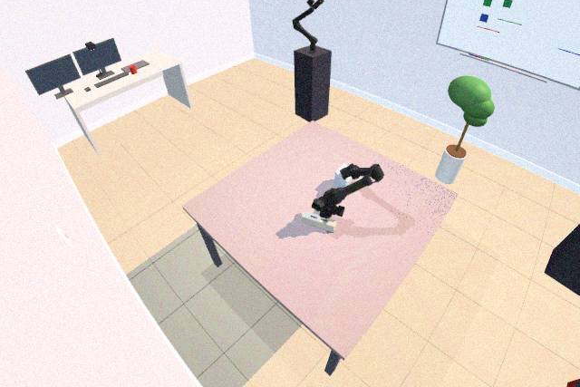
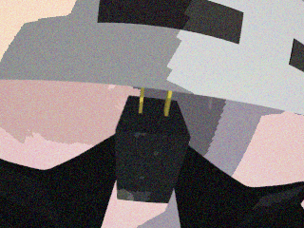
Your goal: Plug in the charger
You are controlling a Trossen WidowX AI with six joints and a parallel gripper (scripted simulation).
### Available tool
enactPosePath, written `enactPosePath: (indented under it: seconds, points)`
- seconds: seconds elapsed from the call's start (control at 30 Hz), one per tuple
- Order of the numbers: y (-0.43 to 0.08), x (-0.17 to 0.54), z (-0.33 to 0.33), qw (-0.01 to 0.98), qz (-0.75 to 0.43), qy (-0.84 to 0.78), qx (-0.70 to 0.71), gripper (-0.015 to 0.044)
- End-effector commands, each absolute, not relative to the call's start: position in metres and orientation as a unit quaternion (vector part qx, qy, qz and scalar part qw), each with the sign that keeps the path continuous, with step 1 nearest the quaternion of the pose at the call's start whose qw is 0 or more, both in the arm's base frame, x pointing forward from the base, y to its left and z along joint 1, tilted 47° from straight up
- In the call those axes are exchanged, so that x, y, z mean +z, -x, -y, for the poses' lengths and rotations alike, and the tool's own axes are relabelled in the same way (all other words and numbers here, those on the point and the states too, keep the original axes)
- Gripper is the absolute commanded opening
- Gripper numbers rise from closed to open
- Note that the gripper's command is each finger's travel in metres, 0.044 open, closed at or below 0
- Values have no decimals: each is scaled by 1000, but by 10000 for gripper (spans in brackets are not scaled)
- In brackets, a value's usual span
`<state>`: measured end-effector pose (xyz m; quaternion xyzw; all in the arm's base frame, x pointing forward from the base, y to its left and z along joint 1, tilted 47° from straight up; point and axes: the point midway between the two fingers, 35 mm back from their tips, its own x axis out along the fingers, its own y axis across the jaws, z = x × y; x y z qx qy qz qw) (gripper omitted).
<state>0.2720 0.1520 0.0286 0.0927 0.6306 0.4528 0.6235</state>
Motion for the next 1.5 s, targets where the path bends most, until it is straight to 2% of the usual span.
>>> enactPosePath:
  seconds: [0.0,1.47]
  points:
    - [-273,30,-153,623,-631,-95,452,0]
    - [-283,32,-158,623,-631,-95,453,0]
